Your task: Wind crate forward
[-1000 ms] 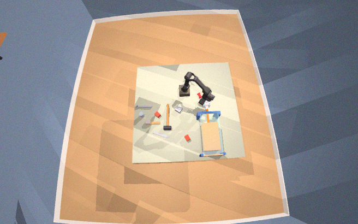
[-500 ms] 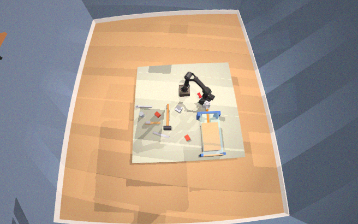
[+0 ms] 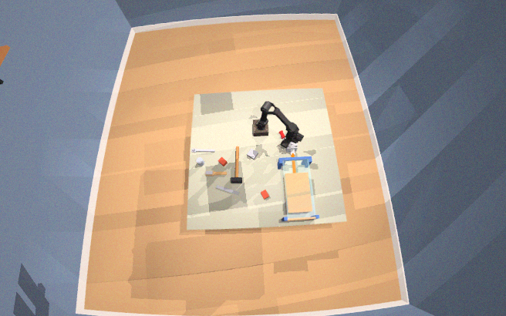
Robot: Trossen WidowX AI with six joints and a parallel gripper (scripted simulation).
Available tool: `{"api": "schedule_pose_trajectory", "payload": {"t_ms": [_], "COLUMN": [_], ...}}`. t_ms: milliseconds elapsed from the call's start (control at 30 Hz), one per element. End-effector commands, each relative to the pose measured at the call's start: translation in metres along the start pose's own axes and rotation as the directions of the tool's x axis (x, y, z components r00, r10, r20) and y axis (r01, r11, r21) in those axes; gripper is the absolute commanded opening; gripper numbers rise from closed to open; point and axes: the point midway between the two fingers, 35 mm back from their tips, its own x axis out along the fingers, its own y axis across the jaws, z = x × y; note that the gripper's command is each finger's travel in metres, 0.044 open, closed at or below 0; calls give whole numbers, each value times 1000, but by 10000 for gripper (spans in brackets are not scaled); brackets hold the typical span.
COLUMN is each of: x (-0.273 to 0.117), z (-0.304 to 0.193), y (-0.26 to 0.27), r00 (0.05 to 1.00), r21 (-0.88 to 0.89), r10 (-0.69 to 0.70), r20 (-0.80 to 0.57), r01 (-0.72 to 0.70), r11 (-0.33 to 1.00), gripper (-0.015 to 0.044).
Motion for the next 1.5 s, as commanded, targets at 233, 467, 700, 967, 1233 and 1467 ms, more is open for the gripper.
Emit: {"api": "schedule_pose_trajectory", "payload": {"t_ms": [233,467,700,967,1233,1467], "x": [4,4,4,4,4,4], "z": [1,1,1,1,1,1], "y": [2,2,4,1,-1,-3], "r00": [1000,1000,1000,1000,1000,1000], "r21": [25,32,69,-4,-56,-100], "r10": [6,6,9,4,1,-2], "r20": [-2,-1,0,-3,-4,-6], "r01": [-6,-6,-9,-4,-1,1], "r11": [1000,999,998,1000,998,995], "gripper": [0,0,0,0,0,0]}}
